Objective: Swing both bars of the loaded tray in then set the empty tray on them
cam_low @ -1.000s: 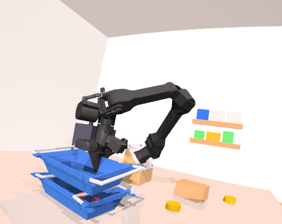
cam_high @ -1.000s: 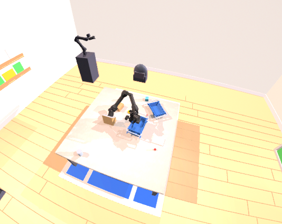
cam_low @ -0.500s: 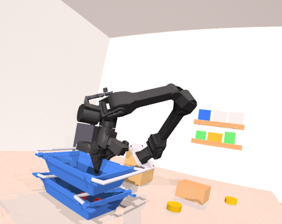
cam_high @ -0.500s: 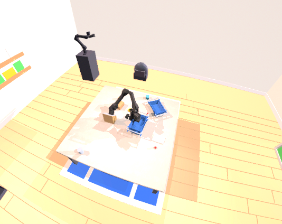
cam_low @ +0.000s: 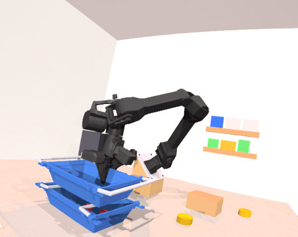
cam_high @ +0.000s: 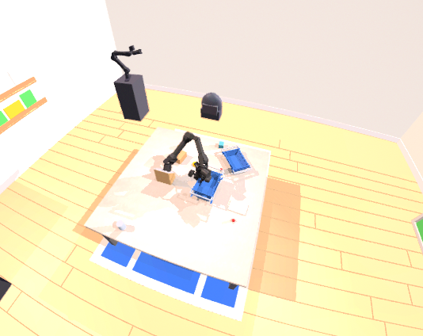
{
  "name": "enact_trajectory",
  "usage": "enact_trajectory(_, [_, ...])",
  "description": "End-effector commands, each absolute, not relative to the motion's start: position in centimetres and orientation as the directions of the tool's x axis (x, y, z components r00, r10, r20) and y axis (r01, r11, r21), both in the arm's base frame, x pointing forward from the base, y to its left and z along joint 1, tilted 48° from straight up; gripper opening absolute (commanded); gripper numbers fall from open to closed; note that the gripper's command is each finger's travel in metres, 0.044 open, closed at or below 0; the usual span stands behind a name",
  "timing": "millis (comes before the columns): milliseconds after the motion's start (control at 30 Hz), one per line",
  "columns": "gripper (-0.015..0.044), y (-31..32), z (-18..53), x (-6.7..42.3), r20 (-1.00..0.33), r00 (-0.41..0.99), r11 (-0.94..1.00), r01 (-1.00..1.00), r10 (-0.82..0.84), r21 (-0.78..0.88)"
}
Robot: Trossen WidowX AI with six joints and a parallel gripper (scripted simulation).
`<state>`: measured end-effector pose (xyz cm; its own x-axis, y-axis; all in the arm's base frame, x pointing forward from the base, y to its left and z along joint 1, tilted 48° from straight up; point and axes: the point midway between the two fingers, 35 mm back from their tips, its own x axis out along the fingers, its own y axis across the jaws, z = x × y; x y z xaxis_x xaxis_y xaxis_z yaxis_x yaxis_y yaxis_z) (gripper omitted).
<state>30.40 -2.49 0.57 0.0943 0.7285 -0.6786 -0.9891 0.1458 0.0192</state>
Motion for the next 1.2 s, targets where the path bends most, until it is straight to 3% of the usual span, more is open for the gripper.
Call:
enact_trajectory(0, [0.0088, -2.0, 0.4, 30.1, -0.679, 0.076, 0.138, -0.990, 0.730, 0.037])
enact_trajectory(800, [0.0440, -2.0, 0.4, 30.1, -0.679, 0.076, 0.138, -0.990, 0.730, 0.037])
enact_trajectory(1167, [0.0440, -3.2, 1.3, 30.4, -0.681, 0.081, 0.137, -0.990, 0.728, 0.030])
